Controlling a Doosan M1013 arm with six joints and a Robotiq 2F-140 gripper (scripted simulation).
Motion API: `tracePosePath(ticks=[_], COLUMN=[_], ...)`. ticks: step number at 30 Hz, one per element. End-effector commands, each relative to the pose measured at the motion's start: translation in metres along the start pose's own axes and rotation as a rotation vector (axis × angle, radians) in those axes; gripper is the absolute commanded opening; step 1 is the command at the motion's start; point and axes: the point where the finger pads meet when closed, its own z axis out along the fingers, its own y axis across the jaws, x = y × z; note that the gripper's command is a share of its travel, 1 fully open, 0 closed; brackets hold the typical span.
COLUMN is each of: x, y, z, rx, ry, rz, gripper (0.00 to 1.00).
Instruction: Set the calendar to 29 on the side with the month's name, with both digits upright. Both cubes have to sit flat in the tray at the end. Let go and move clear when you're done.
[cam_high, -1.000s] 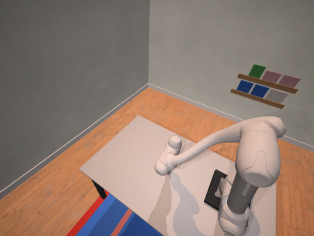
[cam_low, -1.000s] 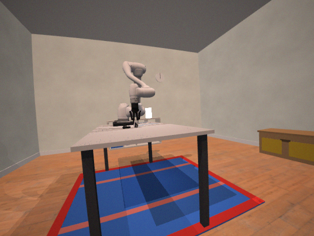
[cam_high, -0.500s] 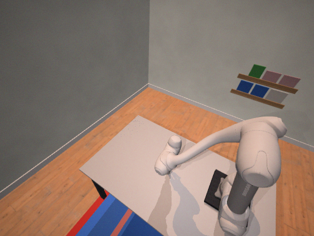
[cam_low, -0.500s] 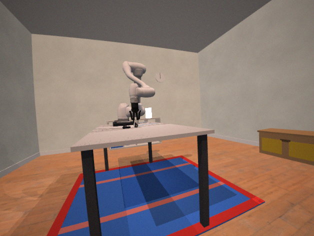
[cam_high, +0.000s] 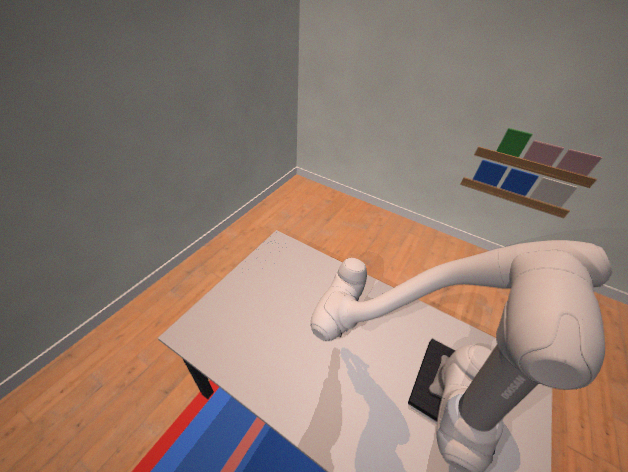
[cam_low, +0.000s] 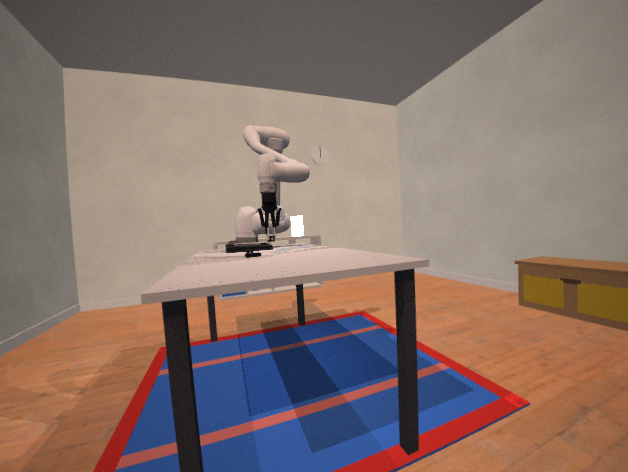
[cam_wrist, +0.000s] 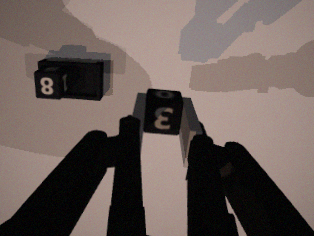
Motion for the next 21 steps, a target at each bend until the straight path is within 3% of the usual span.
tracePosePath(ticks=[1, 16, 21], x=[0.0001, 0.0001, -0.0005], y=[0.0000, -0.0002, -0.0065], z=[-0.0210, -0.0285, -0.0292], rx=[0.000, 0.000, 0.000], ry=[0.001, 0.001, 0.001], rz=[0.000, -0.004, -0.116], gripper=[0.24, 0.24, 0.24])
